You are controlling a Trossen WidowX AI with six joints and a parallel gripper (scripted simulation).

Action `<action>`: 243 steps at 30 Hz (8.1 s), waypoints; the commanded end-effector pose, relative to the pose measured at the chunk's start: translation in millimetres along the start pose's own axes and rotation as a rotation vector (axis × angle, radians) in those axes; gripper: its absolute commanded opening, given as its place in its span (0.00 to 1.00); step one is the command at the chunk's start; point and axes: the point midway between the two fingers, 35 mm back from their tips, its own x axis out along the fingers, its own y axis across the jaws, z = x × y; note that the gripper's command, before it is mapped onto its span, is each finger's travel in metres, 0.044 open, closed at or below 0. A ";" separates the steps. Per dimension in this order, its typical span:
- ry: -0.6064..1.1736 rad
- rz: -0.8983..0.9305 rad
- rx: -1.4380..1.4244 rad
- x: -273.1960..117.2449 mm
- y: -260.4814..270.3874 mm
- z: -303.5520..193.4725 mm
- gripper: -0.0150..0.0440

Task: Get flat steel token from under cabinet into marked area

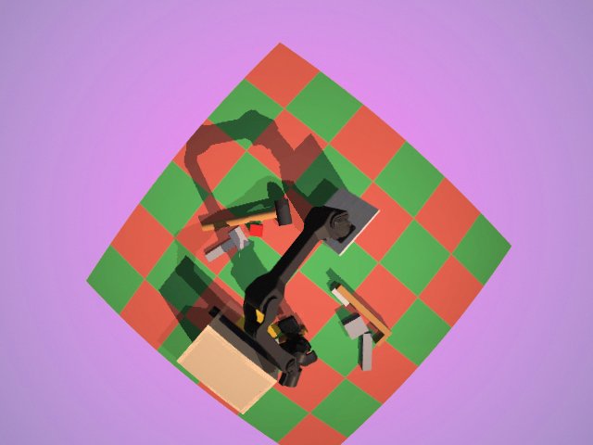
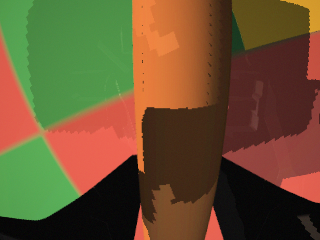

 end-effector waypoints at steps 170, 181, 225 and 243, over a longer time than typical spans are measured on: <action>0.000 -0.012 -0.007 -2.3 -53.6 -140.7 0.25; 0.000 -0.012 -0.074 -2.5 -53.5 -141.1 0.25; 0.002 -0.013 -0.429 -3.1 -52.8 -142.1 0.25; 0.003 -0.013 -0.572 -3.2 -52.5 -142.3 0.25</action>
